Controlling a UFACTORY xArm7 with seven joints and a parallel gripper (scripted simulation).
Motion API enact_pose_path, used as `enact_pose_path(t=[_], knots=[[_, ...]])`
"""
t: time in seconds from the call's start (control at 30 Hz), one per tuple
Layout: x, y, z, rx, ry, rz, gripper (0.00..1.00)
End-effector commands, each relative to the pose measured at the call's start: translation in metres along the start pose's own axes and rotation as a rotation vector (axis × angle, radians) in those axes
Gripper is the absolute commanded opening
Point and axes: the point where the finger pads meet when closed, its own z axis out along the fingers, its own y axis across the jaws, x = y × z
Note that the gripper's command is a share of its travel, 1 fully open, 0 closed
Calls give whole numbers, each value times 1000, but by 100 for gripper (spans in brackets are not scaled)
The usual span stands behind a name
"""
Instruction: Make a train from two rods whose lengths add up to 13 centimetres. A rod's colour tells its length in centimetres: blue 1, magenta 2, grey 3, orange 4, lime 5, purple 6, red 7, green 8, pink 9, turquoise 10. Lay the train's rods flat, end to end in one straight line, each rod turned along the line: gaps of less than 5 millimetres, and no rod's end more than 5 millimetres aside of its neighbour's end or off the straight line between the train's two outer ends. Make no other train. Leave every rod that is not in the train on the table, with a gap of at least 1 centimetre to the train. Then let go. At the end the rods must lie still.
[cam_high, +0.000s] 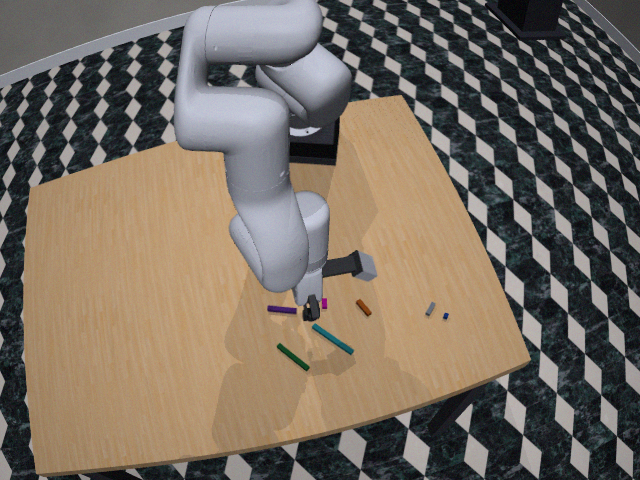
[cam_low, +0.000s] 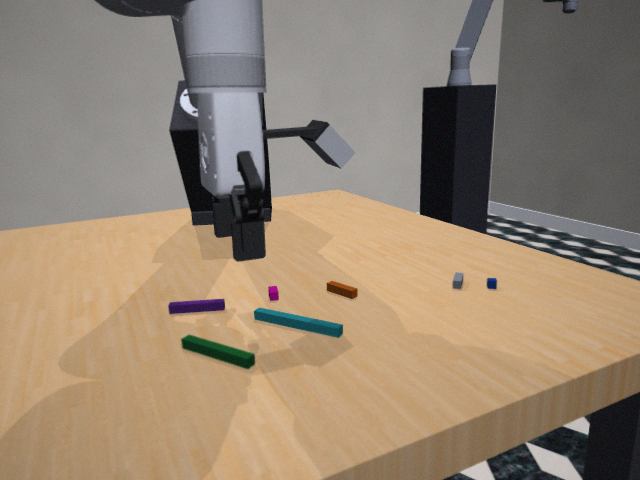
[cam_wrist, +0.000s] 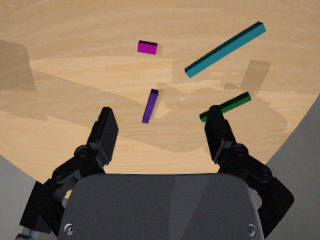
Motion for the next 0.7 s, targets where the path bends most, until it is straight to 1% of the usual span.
enact_pose_path(t=[0.0, 0.07, 0.13, 0.17, 0.23, 0.53, 0.67], knots=[[-4, 3, 0, 29, -4, -165, 100], [-6, 5, 0, 25, -2, -248, 100], [-6, 5, 0, 25, -2, -248, 100], [-9, 8, 0, 18, 1, -363, 100], [-10, 9, 0, 15, 2, -411, 100], [-16, 21, 1, -15, 9, -786, 100], [-17, 23, 1, -19, 9, -837, 100]])
